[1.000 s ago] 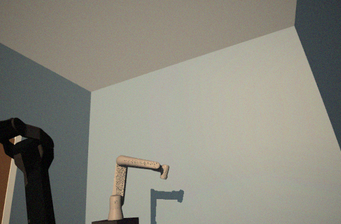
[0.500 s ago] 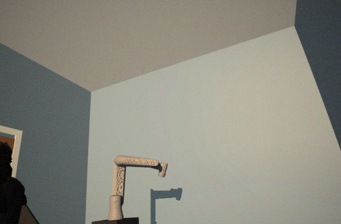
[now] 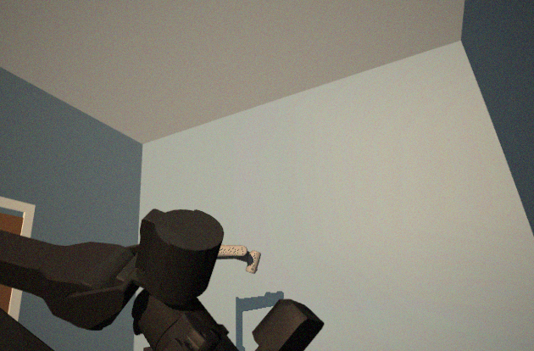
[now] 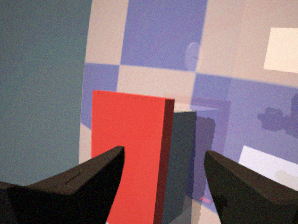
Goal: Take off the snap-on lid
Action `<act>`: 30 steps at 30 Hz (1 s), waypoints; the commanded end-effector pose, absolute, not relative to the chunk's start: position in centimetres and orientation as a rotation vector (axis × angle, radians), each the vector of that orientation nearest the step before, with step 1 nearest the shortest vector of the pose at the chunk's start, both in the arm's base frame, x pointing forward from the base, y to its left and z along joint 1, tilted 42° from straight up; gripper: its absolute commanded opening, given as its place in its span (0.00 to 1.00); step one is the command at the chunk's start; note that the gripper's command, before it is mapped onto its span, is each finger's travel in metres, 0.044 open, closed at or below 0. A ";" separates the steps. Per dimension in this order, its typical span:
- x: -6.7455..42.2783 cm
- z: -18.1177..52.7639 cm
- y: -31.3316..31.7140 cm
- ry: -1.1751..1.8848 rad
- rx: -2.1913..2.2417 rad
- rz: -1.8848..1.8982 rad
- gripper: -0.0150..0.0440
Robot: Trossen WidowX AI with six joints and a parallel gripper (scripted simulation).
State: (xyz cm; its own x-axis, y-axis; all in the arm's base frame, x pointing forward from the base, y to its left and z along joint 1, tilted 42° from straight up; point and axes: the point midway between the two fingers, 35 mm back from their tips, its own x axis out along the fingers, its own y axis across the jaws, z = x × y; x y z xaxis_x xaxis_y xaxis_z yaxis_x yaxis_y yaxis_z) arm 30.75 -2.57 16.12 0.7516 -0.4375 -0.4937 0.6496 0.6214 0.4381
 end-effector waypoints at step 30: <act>31.1 7.3 1.4 0.416 0.744 -0.482 0.65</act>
State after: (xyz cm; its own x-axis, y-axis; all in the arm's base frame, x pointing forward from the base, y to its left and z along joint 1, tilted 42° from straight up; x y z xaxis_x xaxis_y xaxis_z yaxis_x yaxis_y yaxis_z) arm 31.02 1.53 7.84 0.8174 -0.2697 -0.5091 0.5494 0.6310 0.5478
